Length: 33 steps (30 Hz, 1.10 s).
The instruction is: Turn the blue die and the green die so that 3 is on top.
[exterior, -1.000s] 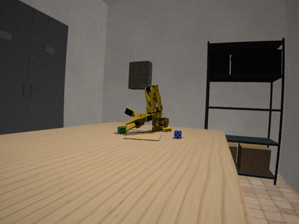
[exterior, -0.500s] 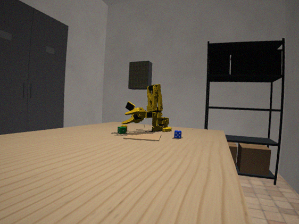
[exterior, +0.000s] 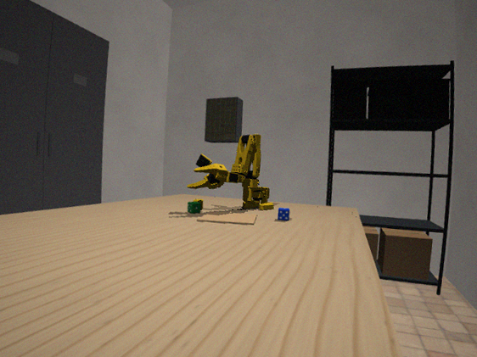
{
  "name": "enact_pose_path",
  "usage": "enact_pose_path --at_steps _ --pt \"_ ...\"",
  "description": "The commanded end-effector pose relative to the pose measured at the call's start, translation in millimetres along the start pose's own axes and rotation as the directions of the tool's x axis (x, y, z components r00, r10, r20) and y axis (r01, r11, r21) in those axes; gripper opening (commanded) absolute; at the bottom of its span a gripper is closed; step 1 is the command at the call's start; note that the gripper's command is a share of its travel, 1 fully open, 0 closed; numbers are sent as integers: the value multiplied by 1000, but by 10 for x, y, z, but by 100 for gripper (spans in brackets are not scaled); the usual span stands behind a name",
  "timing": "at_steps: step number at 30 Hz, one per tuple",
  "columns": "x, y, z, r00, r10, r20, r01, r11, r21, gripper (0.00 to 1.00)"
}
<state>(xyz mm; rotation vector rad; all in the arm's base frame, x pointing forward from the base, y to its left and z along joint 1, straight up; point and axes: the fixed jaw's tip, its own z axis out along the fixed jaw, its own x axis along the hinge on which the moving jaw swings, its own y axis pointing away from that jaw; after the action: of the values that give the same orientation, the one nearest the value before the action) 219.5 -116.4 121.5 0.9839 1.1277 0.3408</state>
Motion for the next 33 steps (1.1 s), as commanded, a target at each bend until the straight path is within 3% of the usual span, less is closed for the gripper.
enact_pose_path --at_steps 1,13,33 --pt "4 43 260 997 -63 -50 65 997 44 35" --pt "69 -14 530 970 -167 -177 194 970 147 35" --pt "94 -41 576 910 -263 -322 337 920 201 35"
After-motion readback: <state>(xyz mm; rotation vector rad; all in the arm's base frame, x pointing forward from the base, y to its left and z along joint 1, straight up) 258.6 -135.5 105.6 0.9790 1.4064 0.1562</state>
